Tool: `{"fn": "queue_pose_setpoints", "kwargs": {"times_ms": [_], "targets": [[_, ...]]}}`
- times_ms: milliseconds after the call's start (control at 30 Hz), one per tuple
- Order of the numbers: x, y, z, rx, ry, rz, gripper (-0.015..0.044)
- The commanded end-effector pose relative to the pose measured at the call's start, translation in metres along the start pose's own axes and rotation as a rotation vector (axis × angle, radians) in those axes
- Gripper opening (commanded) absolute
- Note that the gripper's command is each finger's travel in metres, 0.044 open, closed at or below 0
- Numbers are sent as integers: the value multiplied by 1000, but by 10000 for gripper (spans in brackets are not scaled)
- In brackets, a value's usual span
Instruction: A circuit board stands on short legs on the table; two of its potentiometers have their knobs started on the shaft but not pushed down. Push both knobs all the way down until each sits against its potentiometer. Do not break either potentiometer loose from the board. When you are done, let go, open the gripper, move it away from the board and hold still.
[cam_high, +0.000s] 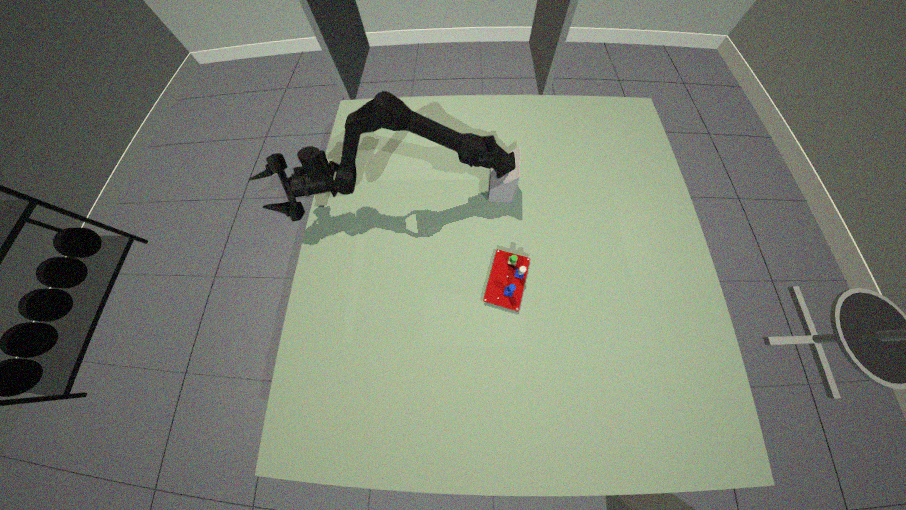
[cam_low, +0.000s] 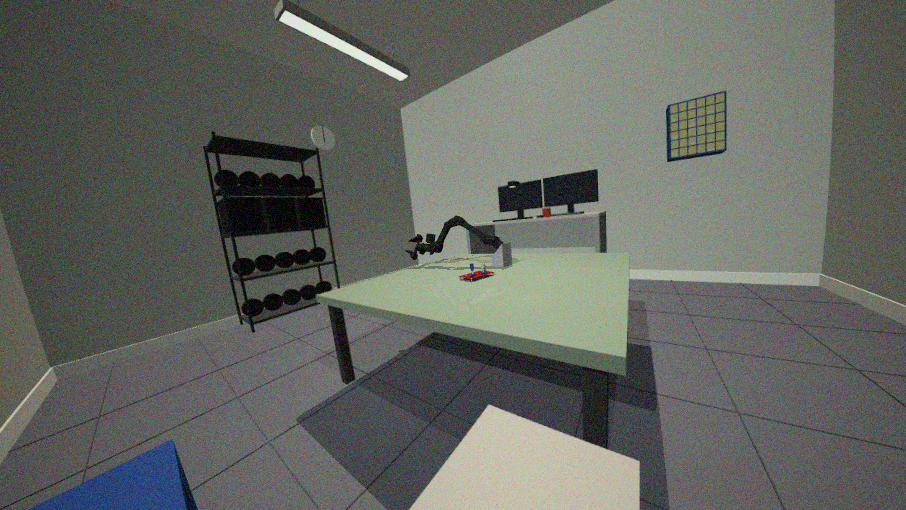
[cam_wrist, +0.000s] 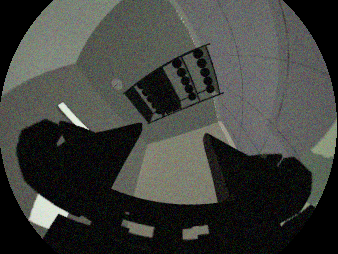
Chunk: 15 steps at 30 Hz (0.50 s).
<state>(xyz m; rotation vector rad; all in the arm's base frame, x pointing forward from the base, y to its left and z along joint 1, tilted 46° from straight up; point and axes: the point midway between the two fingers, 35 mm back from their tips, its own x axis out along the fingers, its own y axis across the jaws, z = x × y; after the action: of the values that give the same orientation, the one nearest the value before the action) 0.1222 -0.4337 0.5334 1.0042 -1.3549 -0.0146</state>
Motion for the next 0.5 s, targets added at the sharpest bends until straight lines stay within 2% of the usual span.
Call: {"fn": "queue_pose_setpoints", "kwargs": {"times_ms": [0, 467], "targets": [[0, 0, 0, 0, 0, -1, 374], [-3, -59, -37, 15, -2, -157, 6]]}}
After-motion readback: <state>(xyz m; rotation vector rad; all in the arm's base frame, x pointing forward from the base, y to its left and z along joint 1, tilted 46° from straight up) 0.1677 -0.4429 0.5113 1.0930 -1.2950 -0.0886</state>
